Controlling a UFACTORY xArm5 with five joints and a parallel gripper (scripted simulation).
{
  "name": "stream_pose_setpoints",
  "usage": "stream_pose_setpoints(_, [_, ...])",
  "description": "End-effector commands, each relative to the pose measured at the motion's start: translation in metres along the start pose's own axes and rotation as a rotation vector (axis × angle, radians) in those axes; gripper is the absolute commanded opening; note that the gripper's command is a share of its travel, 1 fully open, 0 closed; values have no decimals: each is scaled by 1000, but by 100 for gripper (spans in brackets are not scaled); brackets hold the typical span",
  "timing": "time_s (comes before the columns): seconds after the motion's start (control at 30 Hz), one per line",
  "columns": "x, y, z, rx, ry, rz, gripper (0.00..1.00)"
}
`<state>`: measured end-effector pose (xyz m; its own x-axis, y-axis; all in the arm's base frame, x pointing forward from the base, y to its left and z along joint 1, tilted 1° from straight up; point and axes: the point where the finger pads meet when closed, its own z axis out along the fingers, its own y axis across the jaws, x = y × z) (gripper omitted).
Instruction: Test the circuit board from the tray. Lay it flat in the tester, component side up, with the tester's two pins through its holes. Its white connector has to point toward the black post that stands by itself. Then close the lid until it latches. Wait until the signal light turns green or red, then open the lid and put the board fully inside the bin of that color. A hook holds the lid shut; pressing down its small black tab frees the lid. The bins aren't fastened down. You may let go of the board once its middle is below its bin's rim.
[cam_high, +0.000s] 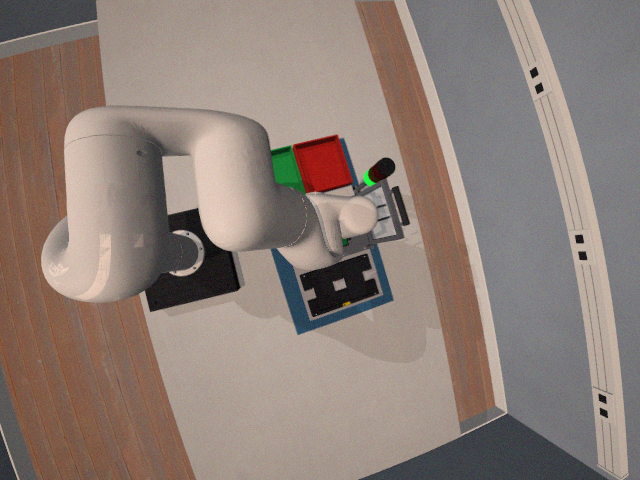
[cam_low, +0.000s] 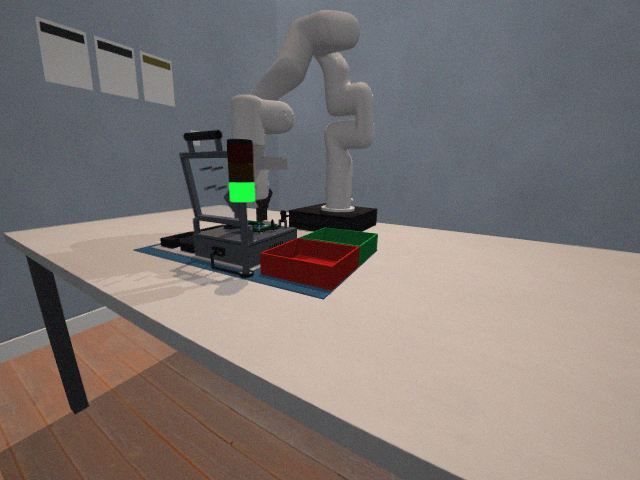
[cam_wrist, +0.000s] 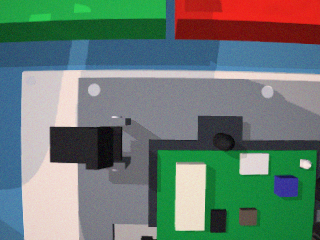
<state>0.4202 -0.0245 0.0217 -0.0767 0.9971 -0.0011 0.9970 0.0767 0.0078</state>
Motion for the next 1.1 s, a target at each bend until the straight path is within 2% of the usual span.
stream_pose_setpoints(0.0, [0,1,-1,-3,0,0,82])
stream_pose_setpoints(1.07, [0,1,-1,-3,0,0,79])
